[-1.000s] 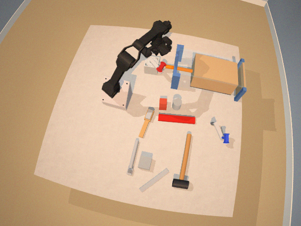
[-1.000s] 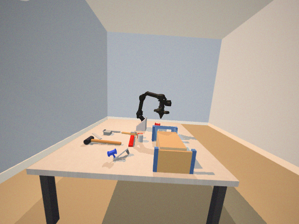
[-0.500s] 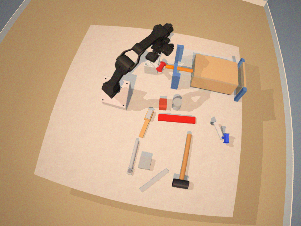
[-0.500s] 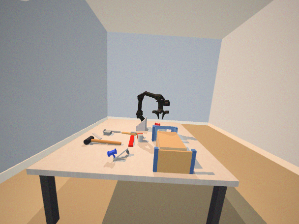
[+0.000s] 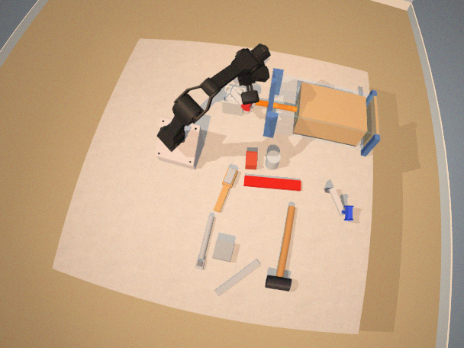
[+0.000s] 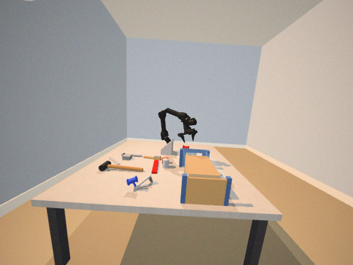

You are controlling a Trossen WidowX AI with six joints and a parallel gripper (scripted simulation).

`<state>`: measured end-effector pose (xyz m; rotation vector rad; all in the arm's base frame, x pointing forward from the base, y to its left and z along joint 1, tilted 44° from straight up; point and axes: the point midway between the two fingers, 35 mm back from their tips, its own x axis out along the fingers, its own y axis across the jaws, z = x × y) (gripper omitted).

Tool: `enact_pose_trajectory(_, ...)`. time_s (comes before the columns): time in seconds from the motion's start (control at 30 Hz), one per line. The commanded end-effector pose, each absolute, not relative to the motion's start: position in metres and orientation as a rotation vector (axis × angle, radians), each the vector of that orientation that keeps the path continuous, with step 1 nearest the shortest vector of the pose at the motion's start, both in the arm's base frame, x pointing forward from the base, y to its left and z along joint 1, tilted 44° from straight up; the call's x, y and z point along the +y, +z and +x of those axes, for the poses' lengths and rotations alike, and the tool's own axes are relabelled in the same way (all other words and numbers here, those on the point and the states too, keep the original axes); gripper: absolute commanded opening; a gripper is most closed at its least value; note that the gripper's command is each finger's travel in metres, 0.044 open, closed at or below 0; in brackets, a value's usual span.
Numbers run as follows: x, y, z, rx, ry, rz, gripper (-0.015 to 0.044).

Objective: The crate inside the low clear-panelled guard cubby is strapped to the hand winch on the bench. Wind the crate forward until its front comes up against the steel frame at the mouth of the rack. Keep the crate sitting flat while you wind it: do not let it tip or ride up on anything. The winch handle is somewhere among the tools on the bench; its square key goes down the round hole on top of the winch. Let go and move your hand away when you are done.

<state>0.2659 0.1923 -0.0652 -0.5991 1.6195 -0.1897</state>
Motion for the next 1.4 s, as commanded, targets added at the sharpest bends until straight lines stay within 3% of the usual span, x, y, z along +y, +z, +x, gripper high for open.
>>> enact_pose_trajectory(0.0, 0.178, -0.057, 0.274, 1.535, 0.516, -1.062, 0.044)
enact_pose_trajectory(0.13, 0.176, -0.056, 0.276, 1.493, 0.648, -1.171, 0.044)
enact_pose_trajectory(1.37, 0.158, -0.077, 0.275, 1.493, 0.648, -1.172, 0.044)
